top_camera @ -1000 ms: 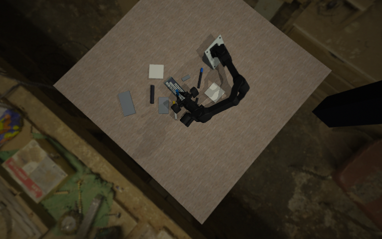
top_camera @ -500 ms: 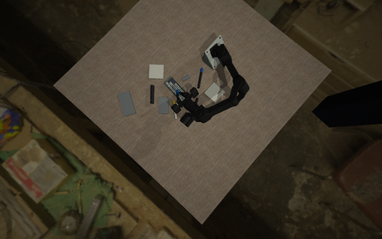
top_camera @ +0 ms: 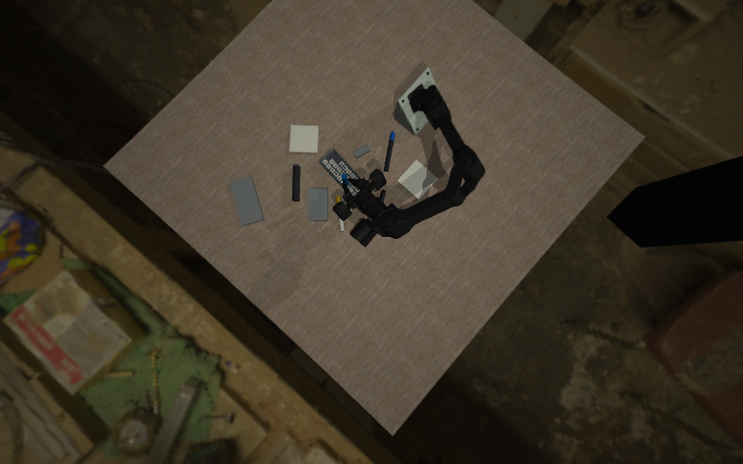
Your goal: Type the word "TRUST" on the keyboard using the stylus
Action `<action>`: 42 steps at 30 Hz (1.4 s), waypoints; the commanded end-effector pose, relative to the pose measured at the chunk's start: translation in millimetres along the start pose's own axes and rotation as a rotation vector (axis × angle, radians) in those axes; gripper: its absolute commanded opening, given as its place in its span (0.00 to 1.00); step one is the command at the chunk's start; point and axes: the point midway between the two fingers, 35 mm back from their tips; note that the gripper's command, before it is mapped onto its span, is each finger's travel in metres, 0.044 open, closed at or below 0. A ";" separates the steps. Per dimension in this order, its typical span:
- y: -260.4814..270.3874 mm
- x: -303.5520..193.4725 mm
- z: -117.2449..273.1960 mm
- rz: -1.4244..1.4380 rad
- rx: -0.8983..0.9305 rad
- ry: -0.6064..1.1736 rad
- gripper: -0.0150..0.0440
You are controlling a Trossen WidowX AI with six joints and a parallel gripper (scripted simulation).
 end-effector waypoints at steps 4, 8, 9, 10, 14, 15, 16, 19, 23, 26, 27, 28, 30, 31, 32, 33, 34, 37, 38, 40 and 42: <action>3.3 -26.9 15.5 -0.003 -0.001 -0.002 0.39; 4.1 -30.5 17.6 -0.003 -0.001 -0.002 0.39; 4.1 -30.5 17.6 -0.003 -0.001 -0.002 0.39; 4.6 -28.4 15.0 -0.010 0.002 -0.006 0.40; 4.6 -28.4 15.0 -0.010 0.002 -0.006 0.35; 4.6 -28.4 15.0 -0.010 0.002 -0.006 0.34; 4.6 -28.4 15.0 -0.010 0.002 -0.006 0.33; 5.4 -29.4 13.4 -0.010 0.002 -0.006 0.25; 10.1 -35.3 5.0 -0.008 0.001 -0.005 0.25; 15.9 -41.6 -4.4 -0.006 0.001 -0.003 0.25; 18.0 -43.6 -7.5 -0.005 0.001 -0.002 0.25; 20.1 -45.6 -10.6 -0.005 0.001 -0.002 0.25; 24.1 -49.3 -16.3 -0.003 0.001 -0.001 0.25; 25.3 -50.2 -17.8 -0.003 0.001 0.000 0.25; 25.6 -50.5 -18.4 -0.003 0.001 0.000 0.25; 25.6 -50.5 -18.4 -0.003 0.001 0.000 0.25; 25.5 -49.6 -18.9 -0.003 0.001 0.000 0.25; 24.3 -41.7 -23.2 -0.003 0.001 -0.001 0.25; 23.8 -37.6 -25.5 -0.003 0.001 -0.001 0.25; 23.4 -33.3 -27.8 -0.003 0.001 -0.001 0.25; 23.4 -33.3 -27.8 -0.003 0.001 -0.001 0.25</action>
Point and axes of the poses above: the point midway between the two fingers, 35 mm back from their tips, its own z axis back along the fingers, its own y axis across the jaws, x = y × z, and after that the axes turned 8 degrees about z, right-handed
